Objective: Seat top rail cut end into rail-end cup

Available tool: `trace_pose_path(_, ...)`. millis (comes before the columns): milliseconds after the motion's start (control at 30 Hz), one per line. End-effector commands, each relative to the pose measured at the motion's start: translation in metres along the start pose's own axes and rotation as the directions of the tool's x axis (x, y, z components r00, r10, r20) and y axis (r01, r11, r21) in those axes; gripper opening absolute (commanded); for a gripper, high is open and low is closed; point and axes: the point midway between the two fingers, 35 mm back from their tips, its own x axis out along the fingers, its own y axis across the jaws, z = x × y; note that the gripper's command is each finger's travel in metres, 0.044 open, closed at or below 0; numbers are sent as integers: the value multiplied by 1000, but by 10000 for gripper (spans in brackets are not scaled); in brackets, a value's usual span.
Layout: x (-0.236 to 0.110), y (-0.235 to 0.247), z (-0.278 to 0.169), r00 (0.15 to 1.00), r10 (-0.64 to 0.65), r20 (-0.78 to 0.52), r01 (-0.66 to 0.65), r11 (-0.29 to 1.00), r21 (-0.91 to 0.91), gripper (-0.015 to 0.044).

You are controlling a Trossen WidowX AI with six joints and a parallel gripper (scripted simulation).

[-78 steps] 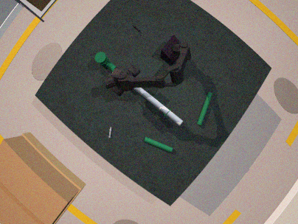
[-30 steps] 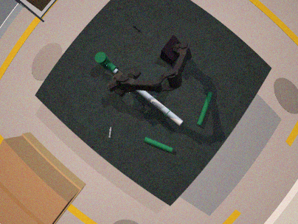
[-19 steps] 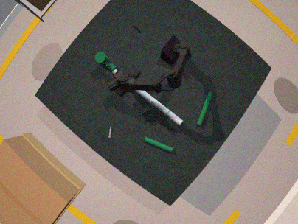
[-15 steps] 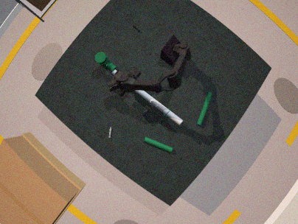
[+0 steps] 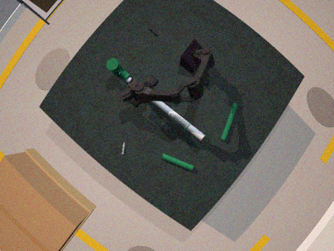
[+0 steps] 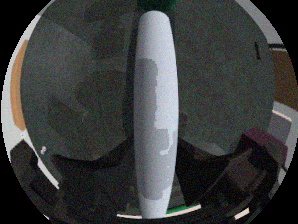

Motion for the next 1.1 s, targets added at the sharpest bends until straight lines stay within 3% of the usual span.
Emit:
trace_pose_path(0,-18,5,-8,999,15,40,-14,1000,-5,0)
trace_pose_path(700,-87,-3,-50,963,14,270,-17,1000,8,0)
trace_pose_path(1067,-81,-3,-49,965,3,262,-6,1000,11,0)
